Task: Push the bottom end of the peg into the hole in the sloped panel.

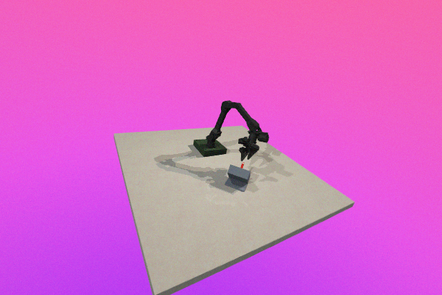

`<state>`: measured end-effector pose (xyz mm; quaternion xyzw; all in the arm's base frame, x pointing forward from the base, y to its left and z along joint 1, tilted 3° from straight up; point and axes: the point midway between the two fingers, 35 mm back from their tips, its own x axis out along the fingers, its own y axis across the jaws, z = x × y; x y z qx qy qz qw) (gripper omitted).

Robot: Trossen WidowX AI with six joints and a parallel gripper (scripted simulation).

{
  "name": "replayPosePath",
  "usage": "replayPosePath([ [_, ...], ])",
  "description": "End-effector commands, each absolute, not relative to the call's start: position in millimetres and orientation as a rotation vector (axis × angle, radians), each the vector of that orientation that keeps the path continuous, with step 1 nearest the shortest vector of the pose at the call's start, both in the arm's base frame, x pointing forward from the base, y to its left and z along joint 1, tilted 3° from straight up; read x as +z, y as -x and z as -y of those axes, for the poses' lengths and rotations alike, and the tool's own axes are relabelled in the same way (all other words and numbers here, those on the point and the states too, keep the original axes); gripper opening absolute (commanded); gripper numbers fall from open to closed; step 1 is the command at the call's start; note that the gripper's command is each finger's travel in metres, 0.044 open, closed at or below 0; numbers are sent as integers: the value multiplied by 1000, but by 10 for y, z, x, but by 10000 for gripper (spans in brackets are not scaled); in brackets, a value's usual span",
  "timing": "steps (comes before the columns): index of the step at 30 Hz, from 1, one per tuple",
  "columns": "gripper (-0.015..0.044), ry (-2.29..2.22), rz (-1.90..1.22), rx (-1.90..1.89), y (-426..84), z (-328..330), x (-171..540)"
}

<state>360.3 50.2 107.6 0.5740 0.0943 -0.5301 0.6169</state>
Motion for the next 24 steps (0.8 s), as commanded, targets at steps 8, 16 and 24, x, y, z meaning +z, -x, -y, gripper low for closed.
replayPosePath([
  [8,440,-1333,-208,-1211,-3499,-648,1264],
  [16,440,-1332,-209,-1211,-3432,-720,1314],
  [24,440,-1331,-209,-1211,-3378,-782,1379],
])
